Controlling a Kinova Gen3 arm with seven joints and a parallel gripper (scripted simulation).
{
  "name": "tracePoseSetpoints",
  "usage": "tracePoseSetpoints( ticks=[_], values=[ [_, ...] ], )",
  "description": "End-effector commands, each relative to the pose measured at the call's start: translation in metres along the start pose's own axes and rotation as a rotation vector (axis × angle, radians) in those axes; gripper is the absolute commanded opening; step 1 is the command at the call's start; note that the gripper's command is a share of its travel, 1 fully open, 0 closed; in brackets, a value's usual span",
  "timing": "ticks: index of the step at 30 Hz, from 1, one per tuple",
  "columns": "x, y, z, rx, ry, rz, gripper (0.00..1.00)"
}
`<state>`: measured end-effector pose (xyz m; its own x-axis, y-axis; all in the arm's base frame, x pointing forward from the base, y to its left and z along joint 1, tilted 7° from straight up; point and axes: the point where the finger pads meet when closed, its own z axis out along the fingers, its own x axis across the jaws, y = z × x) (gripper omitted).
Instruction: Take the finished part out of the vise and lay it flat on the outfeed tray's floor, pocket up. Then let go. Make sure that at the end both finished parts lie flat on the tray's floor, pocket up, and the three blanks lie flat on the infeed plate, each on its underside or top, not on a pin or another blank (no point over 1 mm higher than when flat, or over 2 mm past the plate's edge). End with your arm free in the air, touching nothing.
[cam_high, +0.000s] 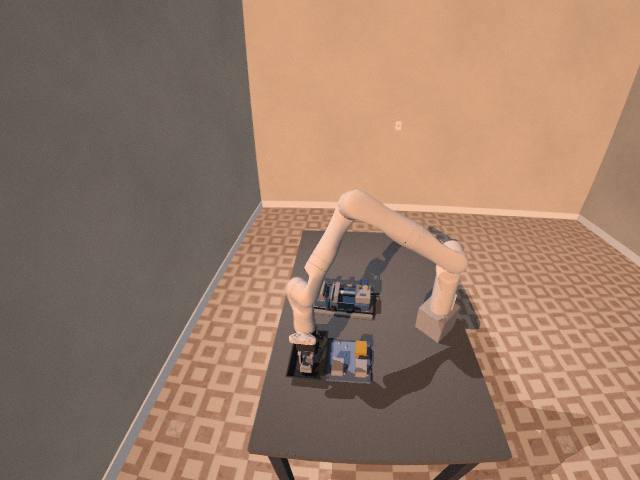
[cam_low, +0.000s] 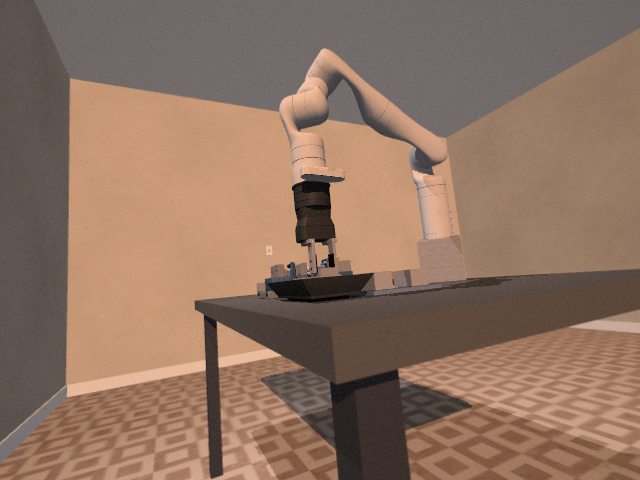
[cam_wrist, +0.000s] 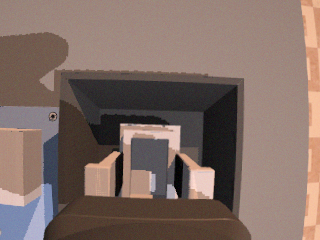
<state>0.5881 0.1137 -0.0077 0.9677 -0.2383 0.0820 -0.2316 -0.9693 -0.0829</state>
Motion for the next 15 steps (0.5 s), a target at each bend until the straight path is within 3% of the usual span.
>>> tracePoseSetpoints(
  ticks=[1, 15],
  values=[
    [-0.0011, 0.0015, 0.0002, -0.005, 0.001, -0.012, 0.00],
    [0.0004, 0.0013, 0.0029, -0.004, 0.003, -0.015, 0.00]
  ],
)
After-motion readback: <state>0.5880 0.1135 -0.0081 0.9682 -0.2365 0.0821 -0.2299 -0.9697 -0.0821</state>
